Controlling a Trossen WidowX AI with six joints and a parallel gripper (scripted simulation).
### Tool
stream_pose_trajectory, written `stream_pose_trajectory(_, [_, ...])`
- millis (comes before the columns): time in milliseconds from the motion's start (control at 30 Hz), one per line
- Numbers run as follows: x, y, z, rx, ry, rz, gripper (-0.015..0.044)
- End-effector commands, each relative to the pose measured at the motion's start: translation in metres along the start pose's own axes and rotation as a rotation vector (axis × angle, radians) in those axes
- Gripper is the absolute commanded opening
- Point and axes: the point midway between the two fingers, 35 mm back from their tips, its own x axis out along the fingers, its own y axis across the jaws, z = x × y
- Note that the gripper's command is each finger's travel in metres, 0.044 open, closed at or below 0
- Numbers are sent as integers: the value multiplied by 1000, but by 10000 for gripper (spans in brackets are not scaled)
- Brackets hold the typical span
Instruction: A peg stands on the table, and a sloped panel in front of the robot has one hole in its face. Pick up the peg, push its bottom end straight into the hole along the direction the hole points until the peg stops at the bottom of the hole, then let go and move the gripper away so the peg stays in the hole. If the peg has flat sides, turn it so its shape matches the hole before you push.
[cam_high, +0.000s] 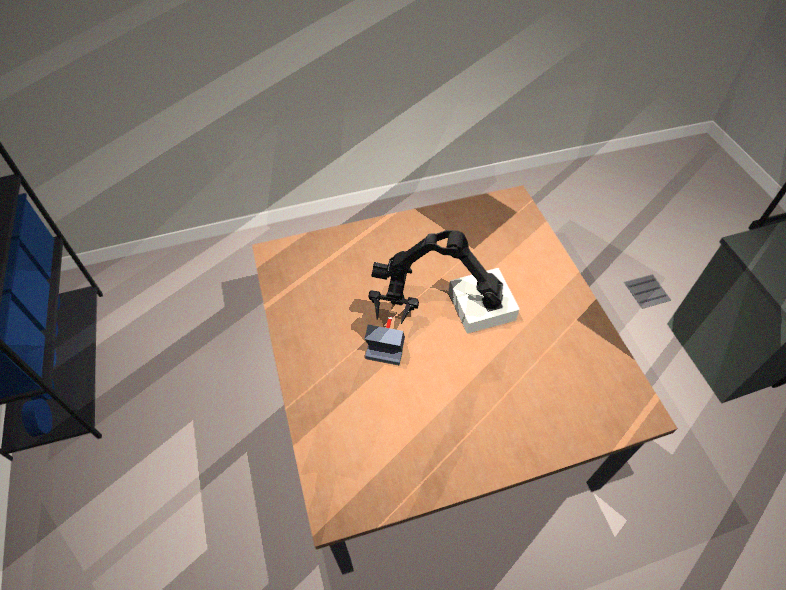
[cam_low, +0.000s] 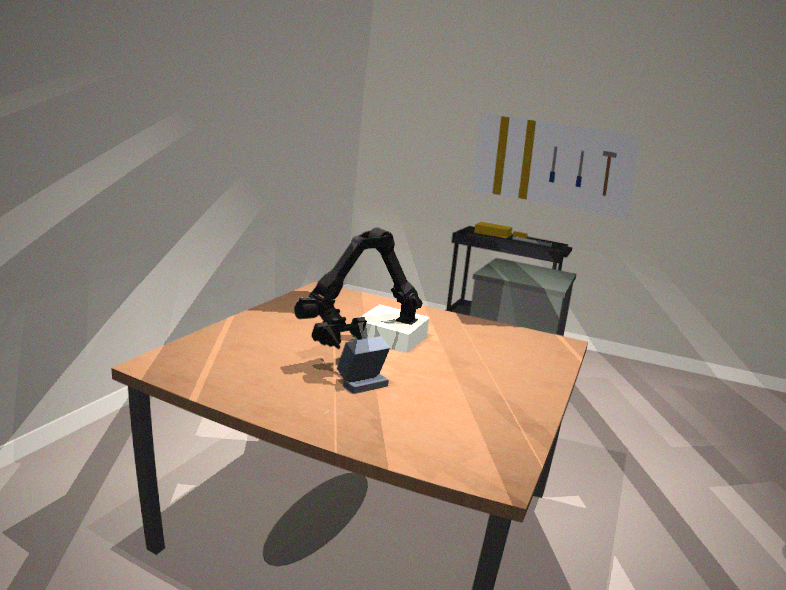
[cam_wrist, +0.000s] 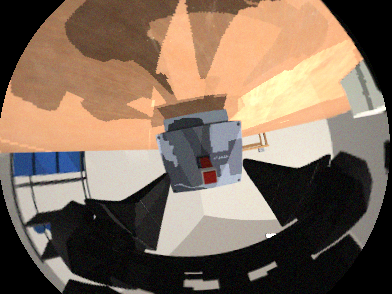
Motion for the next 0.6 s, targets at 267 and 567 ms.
stream_pose_trajectory(267, [-13,3,4,-4,-12,2,440])
stream_pose_trajectory(567, [-22,3,5,-1,-14,2,440])
